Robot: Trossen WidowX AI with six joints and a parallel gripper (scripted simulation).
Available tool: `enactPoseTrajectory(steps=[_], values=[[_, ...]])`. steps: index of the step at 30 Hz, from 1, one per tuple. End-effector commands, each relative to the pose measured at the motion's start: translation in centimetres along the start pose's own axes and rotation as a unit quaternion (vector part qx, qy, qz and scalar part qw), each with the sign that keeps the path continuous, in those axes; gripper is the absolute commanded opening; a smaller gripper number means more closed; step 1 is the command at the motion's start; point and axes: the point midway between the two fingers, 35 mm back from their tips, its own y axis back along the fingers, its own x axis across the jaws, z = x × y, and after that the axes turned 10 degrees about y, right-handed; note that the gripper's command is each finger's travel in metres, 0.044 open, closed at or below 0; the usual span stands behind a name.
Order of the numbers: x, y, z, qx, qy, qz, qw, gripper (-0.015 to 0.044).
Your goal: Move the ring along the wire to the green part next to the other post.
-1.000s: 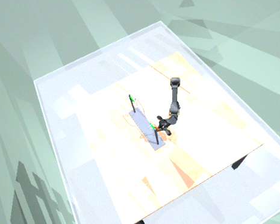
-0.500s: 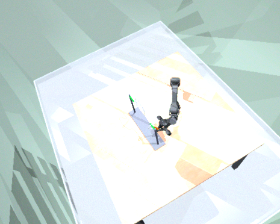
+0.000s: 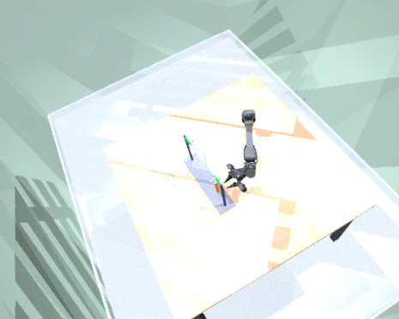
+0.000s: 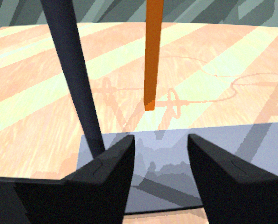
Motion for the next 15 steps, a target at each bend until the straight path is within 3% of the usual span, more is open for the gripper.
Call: enactPoseTrajectory(steps=[1,15], values=[[-0.1,1.2,0.4,-0.004,-0.009,0.001,1.000,0.0160],[-0.3,3.3,0.4,-0.009,-0.009,0.000,1.000,0.0160]])
